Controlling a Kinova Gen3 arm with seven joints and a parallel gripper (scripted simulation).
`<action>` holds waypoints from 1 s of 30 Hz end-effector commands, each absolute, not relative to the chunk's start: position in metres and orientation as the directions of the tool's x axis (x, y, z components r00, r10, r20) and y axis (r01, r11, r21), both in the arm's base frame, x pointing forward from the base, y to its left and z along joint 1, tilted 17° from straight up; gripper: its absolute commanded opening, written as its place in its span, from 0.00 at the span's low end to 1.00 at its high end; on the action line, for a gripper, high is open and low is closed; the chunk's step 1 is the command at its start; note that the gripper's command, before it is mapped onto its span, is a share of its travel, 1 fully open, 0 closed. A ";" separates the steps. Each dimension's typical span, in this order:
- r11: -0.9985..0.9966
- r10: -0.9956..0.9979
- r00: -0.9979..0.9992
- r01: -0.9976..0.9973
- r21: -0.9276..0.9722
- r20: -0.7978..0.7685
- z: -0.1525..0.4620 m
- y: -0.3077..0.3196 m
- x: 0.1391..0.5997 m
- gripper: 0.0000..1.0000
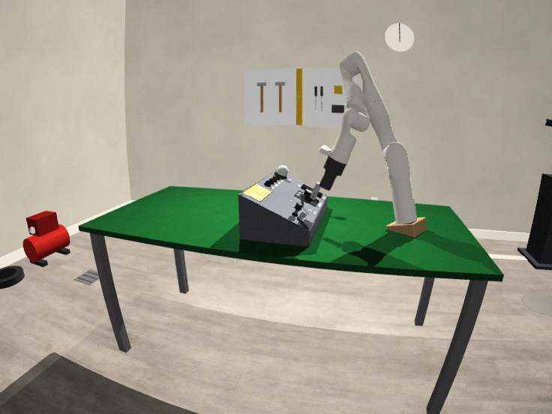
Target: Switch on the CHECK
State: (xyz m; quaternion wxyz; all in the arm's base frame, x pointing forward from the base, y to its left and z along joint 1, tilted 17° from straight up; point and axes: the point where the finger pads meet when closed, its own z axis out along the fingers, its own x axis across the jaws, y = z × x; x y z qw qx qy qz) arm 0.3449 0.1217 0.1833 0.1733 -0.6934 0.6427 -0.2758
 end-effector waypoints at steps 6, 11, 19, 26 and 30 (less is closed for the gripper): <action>-0.111 -0.987 0.018 -0.788 -0.606 0.157 0.198 0.123 0.339 0.00; -0.111 -0.987 0.018 -0.788 -0.606 0.157 0.207 0.125 0.332 0.00; -0.111 -0.987 0.018 -0.788 -0.606 0.157 0.217 0.126 0.324 0.00; -0.111 -0.987 0.018 -0.788 -0.606 0.157 0.225 0.127 0.318 0.00; -0.111 -0.987 0.018 -0.788 -0.606 0.157 0.229 0.128 0.314 0.00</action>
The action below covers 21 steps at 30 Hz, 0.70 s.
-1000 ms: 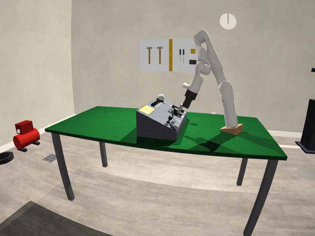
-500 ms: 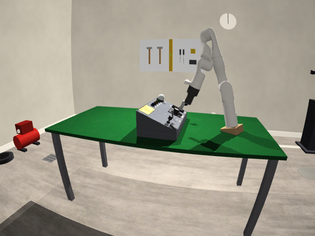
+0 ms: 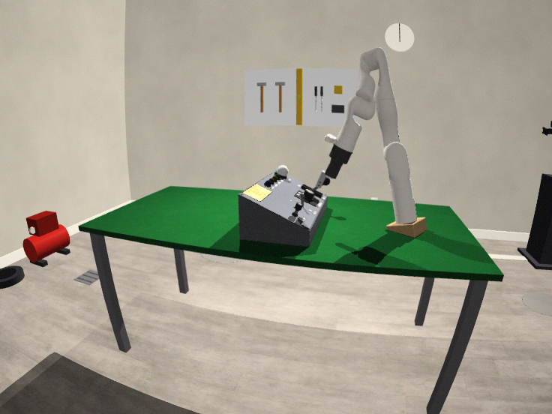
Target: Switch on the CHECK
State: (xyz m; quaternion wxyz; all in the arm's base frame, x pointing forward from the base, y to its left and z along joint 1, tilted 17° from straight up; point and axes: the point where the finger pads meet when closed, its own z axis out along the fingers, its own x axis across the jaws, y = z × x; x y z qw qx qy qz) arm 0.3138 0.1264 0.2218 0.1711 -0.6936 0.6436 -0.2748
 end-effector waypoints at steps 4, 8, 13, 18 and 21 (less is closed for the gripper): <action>-0.111 -0.987 0.018 -0.788 -0.606 0.157 0.231 0.128 0.313 0.00; -0.111 -0.987 0.018 -0.788 -0.606 0.157 0.236 0.129 0.309 0.00; -0.111 -0.987 0.018 -0.788 -0.606 0.157 0.243 0.130 0.303 0.00; -0.111 -0.987 0.018 -0.788 -0.606 0.157 0.250 0.131 0.298 0.00; -0.111 -0.987 0.018 -0.788 -0.606 0.157 0.252 0.131 0.297 0.00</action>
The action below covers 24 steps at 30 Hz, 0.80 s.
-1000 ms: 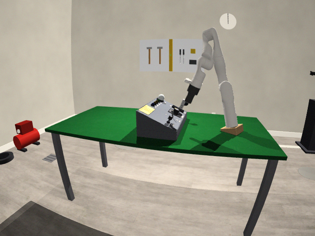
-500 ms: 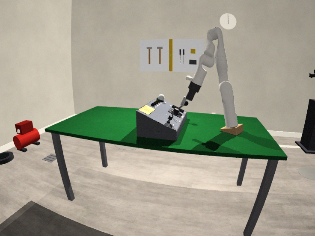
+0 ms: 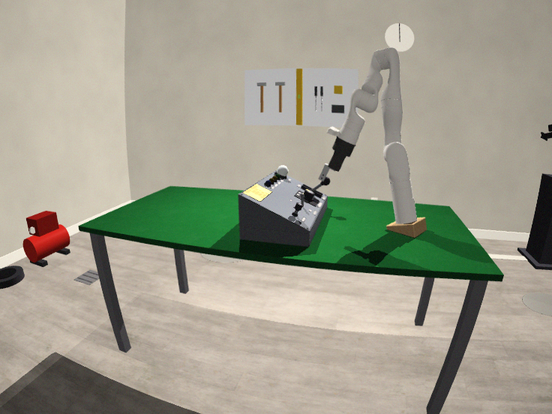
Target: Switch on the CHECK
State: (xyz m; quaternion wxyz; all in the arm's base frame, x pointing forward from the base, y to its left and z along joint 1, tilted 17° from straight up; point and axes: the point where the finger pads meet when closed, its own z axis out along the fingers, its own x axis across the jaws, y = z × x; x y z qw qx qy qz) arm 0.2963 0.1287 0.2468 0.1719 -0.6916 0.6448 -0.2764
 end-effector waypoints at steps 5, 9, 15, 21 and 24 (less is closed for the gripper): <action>-0.111 -0.987 0.018 -0.788 -0.606 0.157 0.258 0.132 0.292 0.00; -0.111 -0.987 0.018 -0.788 -0.606 0.157 0.262 0.132 0.289 0.00; -0.111 -0.987 0.018 -0.788 -0.606 0.157 0.265 0.133 0.286 0.00; -0.111 -0.987 0.018 -0.788 -0.606 0.157 0.266 0.133 0.285 0.00; -0.111 -0.987 0.018 -0.788 -0.606 0.157 0.267 0.133 0.285 0.00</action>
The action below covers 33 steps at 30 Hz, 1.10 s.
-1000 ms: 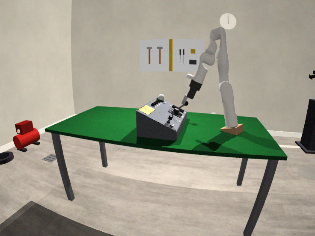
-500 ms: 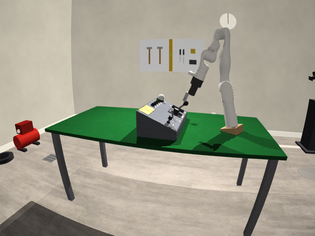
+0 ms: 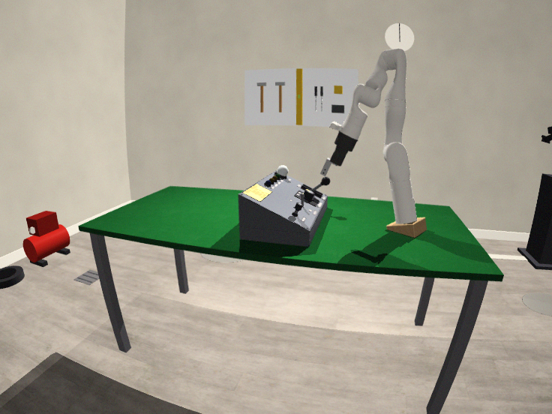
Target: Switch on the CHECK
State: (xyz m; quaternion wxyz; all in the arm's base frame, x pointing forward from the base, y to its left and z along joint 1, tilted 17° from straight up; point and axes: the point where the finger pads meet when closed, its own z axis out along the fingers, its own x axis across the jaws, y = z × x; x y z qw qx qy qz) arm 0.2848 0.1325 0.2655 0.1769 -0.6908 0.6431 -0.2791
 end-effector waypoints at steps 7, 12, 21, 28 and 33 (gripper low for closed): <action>-0.111 -0.987 0.018 -0.788 -0.606 0.157 0.267 0.133 0.285 1.00; -0.111 -0.987 0.018 -0.788 -0.606 0.157 0.267 0.133 0.285 1.00; -0.111 -0.987 0.018 -0.788 -0.606 0.157 0.267 0.133 0.285 1.00; -0.111 -0.987 0.018 -0.788 -0.606 0.157 0.267 0.133 0.285 1.00; -0.111 -0.987 0.018 -0.788 -0.606 0.157 0.267 0.133 0.285 1.00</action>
